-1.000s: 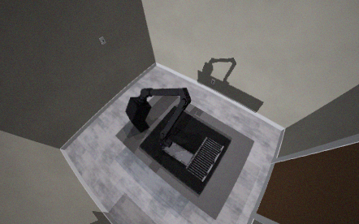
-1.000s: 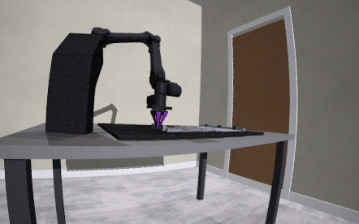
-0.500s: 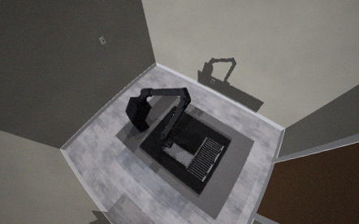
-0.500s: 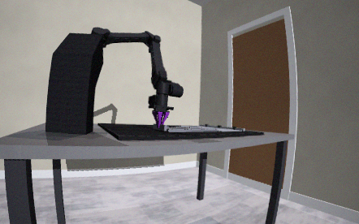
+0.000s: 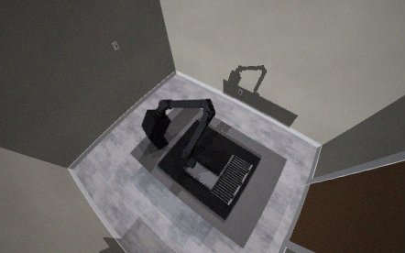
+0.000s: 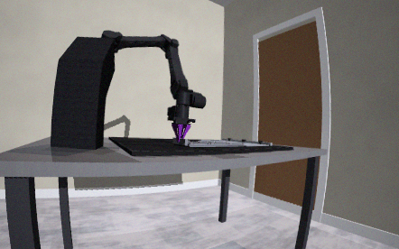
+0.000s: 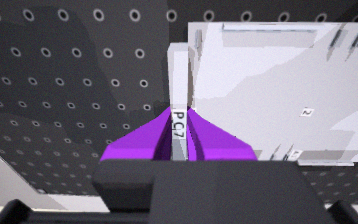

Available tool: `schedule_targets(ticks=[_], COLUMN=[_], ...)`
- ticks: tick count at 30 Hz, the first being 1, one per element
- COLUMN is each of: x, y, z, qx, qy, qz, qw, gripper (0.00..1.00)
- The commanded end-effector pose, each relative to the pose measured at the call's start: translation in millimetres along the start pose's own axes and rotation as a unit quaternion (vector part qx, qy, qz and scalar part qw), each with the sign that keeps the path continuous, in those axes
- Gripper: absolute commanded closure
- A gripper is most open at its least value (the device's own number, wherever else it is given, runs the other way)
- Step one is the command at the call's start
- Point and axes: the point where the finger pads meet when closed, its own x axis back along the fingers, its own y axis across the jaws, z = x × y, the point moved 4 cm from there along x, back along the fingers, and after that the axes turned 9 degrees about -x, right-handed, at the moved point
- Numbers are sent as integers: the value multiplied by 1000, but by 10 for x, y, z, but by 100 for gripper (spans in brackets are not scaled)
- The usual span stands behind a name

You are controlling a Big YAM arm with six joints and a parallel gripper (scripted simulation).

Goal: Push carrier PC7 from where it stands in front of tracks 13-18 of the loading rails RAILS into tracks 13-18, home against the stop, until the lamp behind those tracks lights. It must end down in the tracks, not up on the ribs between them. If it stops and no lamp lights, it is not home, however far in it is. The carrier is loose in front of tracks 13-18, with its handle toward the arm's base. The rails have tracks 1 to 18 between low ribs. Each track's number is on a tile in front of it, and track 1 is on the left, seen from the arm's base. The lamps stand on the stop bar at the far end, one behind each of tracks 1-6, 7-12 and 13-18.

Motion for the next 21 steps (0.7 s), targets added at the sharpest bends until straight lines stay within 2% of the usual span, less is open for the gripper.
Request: schedule_targets(ticks=[1, 21], x=[151, 155], y=[-349, -528], z=[-6, -44], qx=[-13, -11], qy=[1, 1], qz=[31, 31], qw=[999, 999], gripper=[100, 100])
